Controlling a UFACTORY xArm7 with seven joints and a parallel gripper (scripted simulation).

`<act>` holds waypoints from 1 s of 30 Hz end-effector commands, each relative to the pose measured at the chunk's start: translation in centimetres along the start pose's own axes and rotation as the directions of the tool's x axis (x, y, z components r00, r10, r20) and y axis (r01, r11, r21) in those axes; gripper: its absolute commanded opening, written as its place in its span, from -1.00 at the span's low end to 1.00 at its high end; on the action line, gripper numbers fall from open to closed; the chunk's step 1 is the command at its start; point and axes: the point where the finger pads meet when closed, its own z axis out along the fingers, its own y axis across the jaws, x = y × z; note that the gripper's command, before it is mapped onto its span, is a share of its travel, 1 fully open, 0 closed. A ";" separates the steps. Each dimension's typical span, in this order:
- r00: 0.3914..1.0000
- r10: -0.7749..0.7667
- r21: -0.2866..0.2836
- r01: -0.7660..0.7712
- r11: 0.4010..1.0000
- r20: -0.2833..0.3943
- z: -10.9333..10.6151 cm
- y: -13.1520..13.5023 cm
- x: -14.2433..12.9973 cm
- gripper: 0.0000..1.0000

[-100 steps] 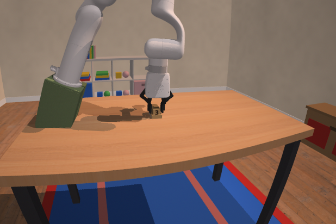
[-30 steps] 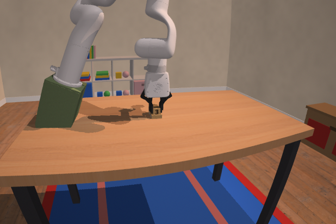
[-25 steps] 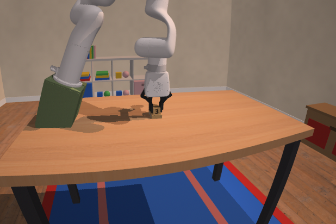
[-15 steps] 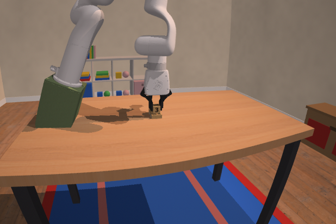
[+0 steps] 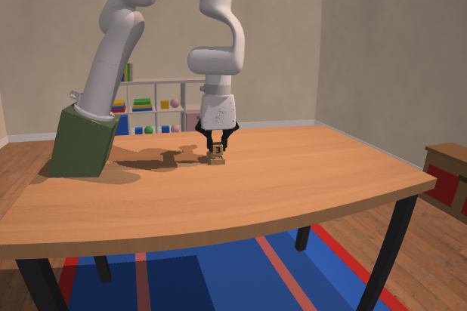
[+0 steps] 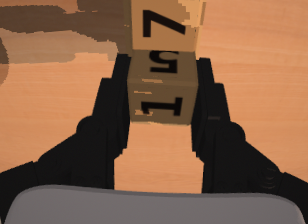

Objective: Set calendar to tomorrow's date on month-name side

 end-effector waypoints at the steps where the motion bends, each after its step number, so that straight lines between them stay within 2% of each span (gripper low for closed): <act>1: 1.000 0.001 0.005 -0.001 1.000 -0.003 -0.3 0.1 0.0 -0.43; 23: 1.000 0.001 0.006 -0.001 1.000 -0.002 -2.6 0.0 -0.1 -0.43; 30: 1.000 0.001 0.006 -0.001 1.000 -0.002 -5.6 0.1 -0.1 -0.43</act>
